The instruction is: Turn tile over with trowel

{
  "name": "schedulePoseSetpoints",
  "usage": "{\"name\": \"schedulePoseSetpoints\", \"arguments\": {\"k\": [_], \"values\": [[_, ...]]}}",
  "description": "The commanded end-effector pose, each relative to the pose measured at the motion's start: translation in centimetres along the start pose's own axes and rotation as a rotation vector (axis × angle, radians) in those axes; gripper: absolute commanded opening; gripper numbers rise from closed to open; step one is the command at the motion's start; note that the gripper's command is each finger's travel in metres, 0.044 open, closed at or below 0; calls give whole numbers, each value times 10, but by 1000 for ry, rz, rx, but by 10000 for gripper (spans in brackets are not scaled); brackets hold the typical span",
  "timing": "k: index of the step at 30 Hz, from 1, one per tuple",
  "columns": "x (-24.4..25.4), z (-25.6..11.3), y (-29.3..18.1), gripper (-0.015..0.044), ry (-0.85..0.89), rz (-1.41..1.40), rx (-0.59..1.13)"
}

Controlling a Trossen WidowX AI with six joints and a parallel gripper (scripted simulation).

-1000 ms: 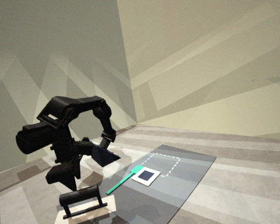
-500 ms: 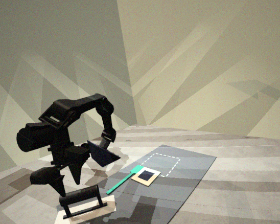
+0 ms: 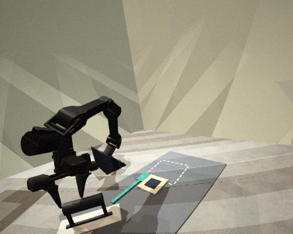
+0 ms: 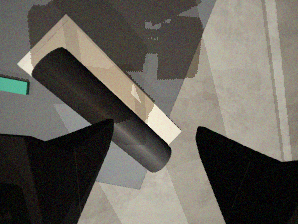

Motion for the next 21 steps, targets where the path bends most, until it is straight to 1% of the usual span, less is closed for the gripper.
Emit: {"name": "schedulePoseSetpoints", "arguments": {"k": [1,21], "values": [[-1,-2,1,300,-30,112,-27],[1,4,-5,300,-109,745,-199]]}}
Point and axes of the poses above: the point midway between the two fingers, 35 mm back from their tips, its own z axis out along the fingers, its own x axis across the jaws, y = z × x, the point moved 1 cm from there along -z, back along the fingers, and after that the axes turned 2 degrees about z, right-handed, at the moved point
